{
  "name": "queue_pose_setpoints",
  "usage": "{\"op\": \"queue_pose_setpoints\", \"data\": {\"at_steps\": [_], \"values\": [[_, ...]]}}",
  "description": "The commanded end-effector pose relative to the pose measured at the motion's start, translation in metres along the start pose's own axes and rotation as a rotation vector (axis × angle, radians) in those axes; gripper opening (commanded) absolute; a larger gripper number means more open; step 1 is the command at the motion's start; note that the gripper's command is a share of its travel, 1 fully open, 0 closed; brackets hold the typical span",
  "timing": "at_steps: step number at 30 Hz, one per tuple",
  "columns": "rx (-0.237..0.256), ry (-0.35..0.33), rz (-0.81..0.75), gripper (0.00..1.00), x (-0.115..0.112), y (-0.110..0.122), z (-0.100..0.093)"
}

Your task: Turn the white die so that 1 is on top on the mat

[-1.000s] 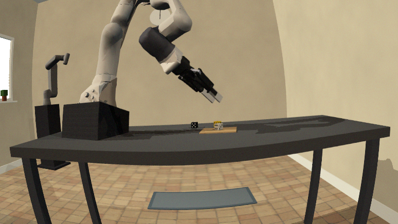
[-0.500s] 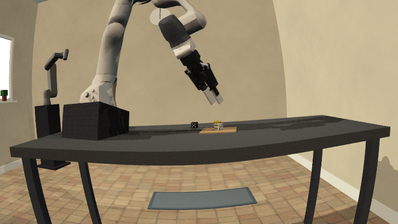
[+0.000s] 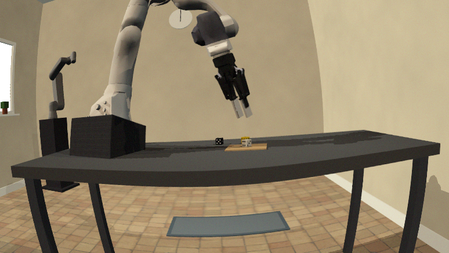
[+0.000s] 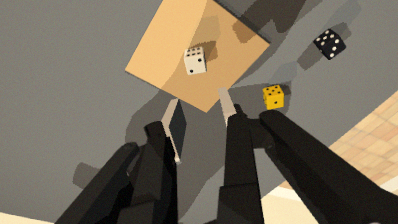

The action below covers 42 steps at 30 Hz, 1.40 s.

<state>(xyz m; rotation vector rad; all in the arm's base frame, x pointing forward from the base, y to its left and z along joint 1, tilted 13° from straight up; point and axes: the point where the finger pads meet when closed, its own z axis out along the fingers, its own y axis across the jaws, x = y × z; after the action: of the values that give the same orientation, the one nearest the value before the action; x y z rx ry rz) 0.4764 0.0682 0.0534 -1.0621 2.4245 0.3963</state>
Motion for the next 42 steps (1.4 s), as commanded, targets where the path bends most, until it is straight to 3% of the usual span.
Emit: {"op": "queue_pose_setpoints", "data": {"at_steps": [1,4,6,10,12,18,21,24,30,31,42], "values": [[0.000,0.053,0.166,0.25,-0.003,-0.005,-0.007],[-0.001,0.065,0.166,0.25,-0.004,-0.005,-0.007],[-0.007,0.121,0.165,0.25,-0.010,-0.005,-0.008],[-0.007,0.121,0.165,0.25,-0.010,-0.005,-0.008],[-0.012,0.175,0.165,0.25,-0.014,-0.006,-0.009],[-0.014,0.238,0.165,0.25,-0.018,-0.007,-0.010],[-0.015,0.246,0.165,0.25,-0.018,-0.007,-0.010],[-0.019,0.325,0.165,0.25,-0.022,-0.008,-0.011],[-0.013,0.360,0.166,0.25,-0.022,-0.009,-0.013],[-0.013,0.360,0.166,1.00,-0.022,-0.009,-0.013],[-0.014,0.360,0.165,1.00,-0.022,-0.009,-0.012]]}}
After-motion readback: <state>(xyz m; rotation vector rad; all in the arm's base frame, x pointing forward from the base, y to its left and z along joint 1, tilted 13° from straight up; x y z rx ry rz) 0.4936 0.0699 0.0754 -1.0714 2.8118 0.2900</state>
